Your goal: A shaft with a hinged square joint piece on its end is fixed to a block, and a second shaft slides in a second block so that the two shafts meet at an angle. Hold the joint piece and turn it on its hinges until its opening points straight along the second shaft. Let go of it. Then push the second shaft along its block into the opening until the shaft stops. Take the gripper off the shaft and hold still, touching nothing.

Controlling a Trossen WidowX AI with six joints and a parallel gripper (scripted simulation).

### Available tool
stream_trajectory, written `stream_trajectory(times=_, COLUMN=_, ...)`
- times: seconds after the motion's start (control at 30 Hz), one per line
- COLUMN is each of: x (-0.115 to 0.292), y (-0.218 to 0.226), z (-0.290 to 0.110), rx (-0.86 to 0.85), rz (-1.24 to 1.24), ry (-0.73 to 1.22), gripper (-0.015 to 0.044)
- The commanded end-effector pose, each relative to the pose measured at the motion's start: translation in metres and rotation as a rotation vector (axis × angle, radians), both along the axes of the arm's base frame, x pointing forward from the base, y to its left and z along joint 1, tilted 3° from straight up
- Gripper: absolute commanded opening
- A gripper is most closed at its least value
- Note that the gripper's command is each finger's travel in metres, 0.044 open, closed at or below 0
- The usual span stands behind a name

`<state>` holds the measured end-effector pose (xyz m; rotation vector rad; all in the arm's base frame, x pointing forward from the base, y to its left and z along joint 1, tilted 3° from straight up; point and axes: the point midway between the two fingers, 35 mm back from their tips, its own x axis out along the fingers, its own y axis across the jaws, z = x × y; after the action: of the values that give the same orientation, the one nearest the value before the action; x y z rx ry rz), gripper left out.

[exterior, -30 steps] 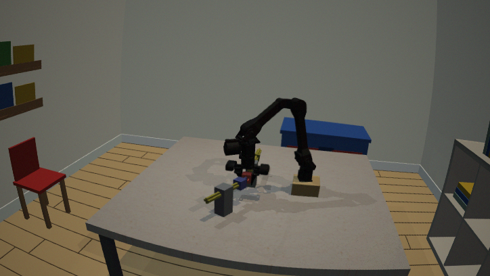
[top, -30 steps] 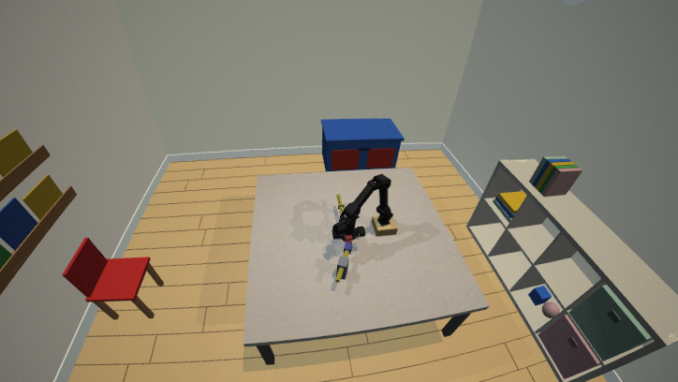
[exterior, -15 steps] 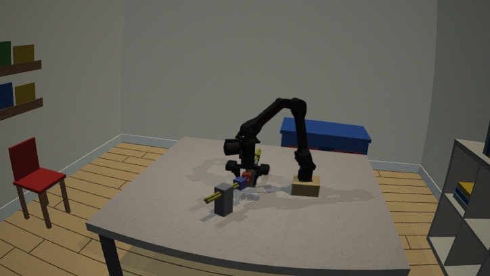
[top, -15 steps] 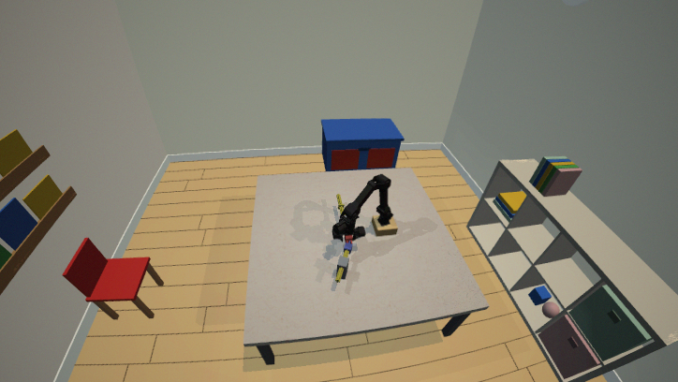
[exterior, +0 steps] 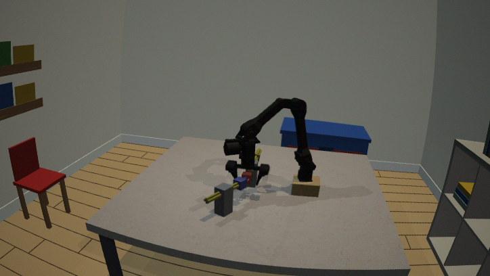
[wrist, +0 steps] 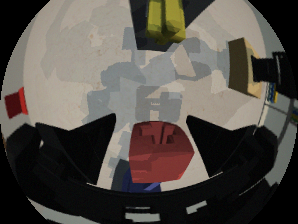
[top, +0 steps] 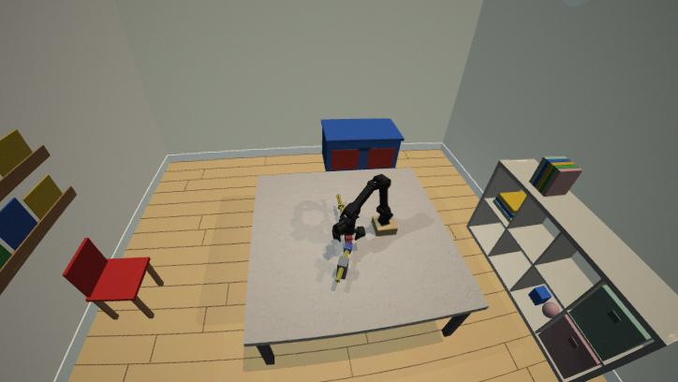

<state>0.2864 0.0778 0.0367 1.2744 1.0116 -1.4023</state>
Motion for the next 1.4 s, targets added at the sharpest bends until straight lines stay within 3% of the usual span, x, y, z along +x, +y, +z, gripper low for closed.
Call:
stream_trajectory(times=0.0, x=0.000, y=0.000, z=0.000, rx=0.000, rz=-0.001, ry=0.000, gripper=0.0440)
stream_trajectory(times=0.23, x=-0.001, y=0.000, z=0.029, rx=0.154, rz=0.005, ry=-0.044, gripper=0.0440)
stream_trajectory(times=0.53, x=0.000, y=0.000, z=0.031, rx=0.161, rz=0.022, ry=-0.036, gripper=0.0440)
stream_trajectory(times=1.37, x=0.007, y=0.006, z=0.104, rx=0.099, rz=0.873, ry=0.027, gripper=0.0440)
